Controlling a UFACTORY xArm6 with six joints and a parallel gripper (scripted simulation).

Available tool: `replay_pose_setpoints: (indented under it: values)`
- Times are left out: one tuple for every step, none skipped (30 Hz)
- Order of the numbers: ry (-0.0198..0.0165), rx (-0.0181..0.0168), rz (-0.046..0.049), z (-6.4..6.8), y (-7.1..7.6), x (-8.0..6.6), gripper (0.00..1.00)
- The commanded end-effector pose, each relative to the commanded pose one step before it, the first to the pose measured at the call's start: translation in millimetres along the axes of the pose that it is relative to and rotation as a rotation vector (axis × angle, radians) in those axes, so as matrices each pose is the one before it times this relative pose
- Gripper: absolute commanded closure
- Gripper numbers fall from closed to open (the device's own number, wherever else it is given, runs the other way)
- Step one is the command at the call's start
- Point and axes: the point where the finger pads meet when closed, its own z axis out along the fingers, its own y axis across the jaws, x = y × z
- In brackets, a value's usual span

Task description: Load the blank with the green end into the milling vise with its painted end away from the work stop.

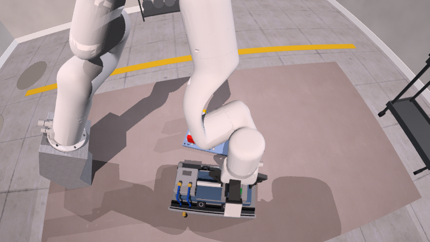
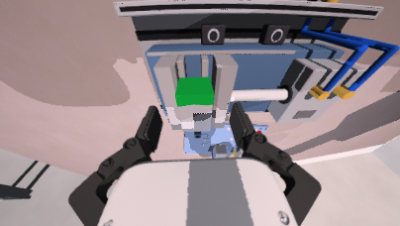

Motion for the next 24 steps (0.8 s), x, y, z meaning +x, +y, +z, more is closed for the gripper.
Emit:
replay_pose_setpoints:
  values:
    - [0.0006,0.00306,-0.00045,-0.89,-1.35,0.07,0.0]
    - [0.0,0.0,0.0,0.0,0.0,0.0,0.0]
    - [0.0,0.0,0.0,0.0,0.0,0.0,0.0]
    - [0.0,0.0,0.0,0.0,0.0,0.0,0.0]
    - [0.0,0.0,0.0,0.0,0.0,0.0,0.0]
    - [0.0,0.0,0.0,0.0,0.0,0.0,0.0]
    - [0.0,0.0,0.0,0.0,0.0,0.0,0.0]
    - [0.0,0.0,0.0,0.0,0.0,0.0,0.0]
    - [0.0,0.0,0.0,0.0,0.0,0.0,0.0]
    - [0.0,0.0,0.0,0.0,0.0,0.0,0.0]
    - [0.0,0.0,0.0,0.0,0.0,0.0,0.0]
    - [0.0,0.0,0.0,0.0,0.0,0.0,0.0]
    - [-0.00002,-0.00005,0.0,-0.3,0.0,0.0,0.0]
    - [-0.00002,-0.00005,0.0,-0.3,0.0,0.0,0.0]
    - [-0.00002,-0.00005,0.0,-0.3,0.0,0.0,0.0]
    - [-0.00002,-0.00005,0.0,-0.3,0.0,0.0,0.0]
    - [-0.00002,-0.00005,0.0,-0.3,0.0,0.0,0.0]
    - [-0.00002,-0.00005,0.0,-0.3,0.0,0.0,0.0]
    - [-0.00002,-0.00005,0.0,-0.3,0.0,0.0,0.0]
    - [-0.00002,-0.00005,0.0,-0.3,0.0,0.0,0.0]
    - [-0.00002,-0.00005,0.0,-0.3,0.0,0.0,0.0]
    - [-0.00002,-0.00005,0.0,-0.3,0.0,0.0,0.0]
    - [0.0,0.0,0.0,0.0,0.0,0.0,0.0]
    - [0.0,0.0,0.0,0.0,0.0,0.0,0.0]
